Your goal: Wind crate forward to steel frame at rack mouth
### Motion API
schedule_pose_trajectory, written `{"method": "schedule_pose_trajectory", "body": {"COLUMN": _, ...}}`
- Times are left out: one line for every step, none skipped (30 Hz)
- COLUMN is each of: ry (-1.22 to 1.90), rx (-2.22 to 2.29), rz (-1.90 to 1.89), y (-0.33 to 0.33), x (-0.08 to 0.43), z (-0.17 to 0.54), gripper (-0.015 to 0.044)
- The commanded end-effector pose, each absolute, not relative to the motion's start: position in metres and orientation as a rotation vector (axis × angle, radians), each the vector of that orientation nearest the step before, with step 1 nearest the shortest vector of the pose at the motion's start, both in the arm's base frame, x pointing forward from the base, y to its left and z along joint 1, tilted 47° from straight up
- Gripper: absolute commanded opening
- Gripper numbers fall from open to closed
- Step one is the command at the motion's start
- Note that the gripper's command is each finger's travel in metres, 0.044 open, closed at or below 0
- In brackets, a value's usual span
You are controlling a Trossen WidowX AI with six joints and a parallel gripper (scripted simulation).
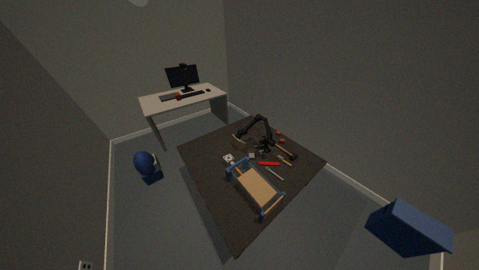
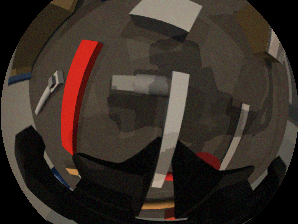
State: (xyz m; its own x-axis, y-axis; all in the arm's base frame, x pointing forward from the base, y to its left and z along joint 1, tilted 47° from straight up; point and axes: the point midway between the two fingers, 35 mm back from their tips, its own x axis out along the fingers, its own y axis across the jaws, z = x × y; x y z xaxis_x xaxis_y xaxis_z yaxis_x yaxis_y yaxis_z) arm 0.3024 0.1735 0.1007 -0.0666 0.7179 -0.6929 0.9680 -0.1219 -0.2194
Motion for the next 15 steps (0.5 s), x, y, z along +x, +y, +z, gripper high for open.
{"method": "schedule_pose_trajectory", "body": {"ry": 1.783, "rx": 1.884, "rz": -0.986, "y": 0.123, "x": 0.312, "z": 0.148, "gripper": 0.0}}
{"method": "schedule_pose_trajectory", "body": {"ry": 1.784, "rx": 1.884, "rz": -0.986, "y": 0.118, "x": 0.311, "z": 0.154, "gripper": 0.0}}
{"method": "schedule_pose_trajectory", "body": {"ry": 1.785, "rx": 1.884, "rz": -0.986, "y": 0.113, "x": 0.31, "z": 0.159, "gripper": 0.0}}
{"method": "schedule_pose_trajectory", "body": {"ry": 1.786, "rx": 1.885, "rz": -0.986, "y": 0.107, "x": 0.309, "z": 0.164, "gripper": 0.0}}
{"method": "schedule_pose_trajectory", "body": {"ry": 1.788, "rx": 1.886, "rz": -0.985, "y": 0.103, "x": 0.308, "z": 0.169, "gripper": 0.0}}
{"method": "schedule_pose_trajectory", "body": {"ry": 1.789, "rx": 1.887, "rz": -0.985, "y": 0.098, "x": 0.307, "z": 0.175, "gripper": 0.0}}
{"method": "schedule_pose_trajectory", "body": {"ry": 1.791, "rx": 1.888, "rz": -0.984, "y": 0.093, "x": 0.306, "z": 0.18, "gripper": 0.0}}
{"method": "schedule_pose_trajectory", "body": {"ry": 1.792, "rx": 1.889, "rz": -0.983, "y": 0.09, "x": 0.304, "z": 0.184, "gripper": 0.0}}
{"method": "schedule_pose_trajectory", "body": {"ry": 1.793, "rx": 1.89, "rz": -0.982, "y": 0.088, "x": 0.304, "z": 0.185, "gripper": 0.0}}
{"method": "schedule_pose_trajectory", "body": {"ry": 1.793, "rx": 1.89, "rz": -0.982, "y": 0.088, "x": 0.304, "z": 0.185, "gripper": 0.0}}
{"method": "schedule_pose_trajectory", "body": {"ry": 1.793, "rx": 1.89, "rz": -0.982, "y": 0.088, "x": 0.304, "z": 0.185, "gripper": 0.0}}
{"method": "schedule_pose_trajectory", "body": {"ry": 1.793, "rx": 1.89, "rz": -0.982, "y": 0.088, "x": 0.304, "z": 0.185, "gripper": 0.0}}
{"method": "schedule_pose_trajectory", "body": {"ry": 1.793, "rx": 1.89, "rz": -0.982, "y": 0.088, "x": 0.304, "z": 0.185, "gripper": 0.0}}
{"method": "schedule_pose_trajectory", "body": {"ry": 1.793, "rx": 1.89, "rz": -0.982, "y": 0.088, "x": 0.304, "z": 0.185, "gripper": 0.0}}
{"method": "schedule_pose_trajectory", "body": {"ry": 1.793, "rx": 1.89, "rz": -0.982, "y": 0.088, "x": 0.304, "z": 0.185, "gripper": 0.0}}
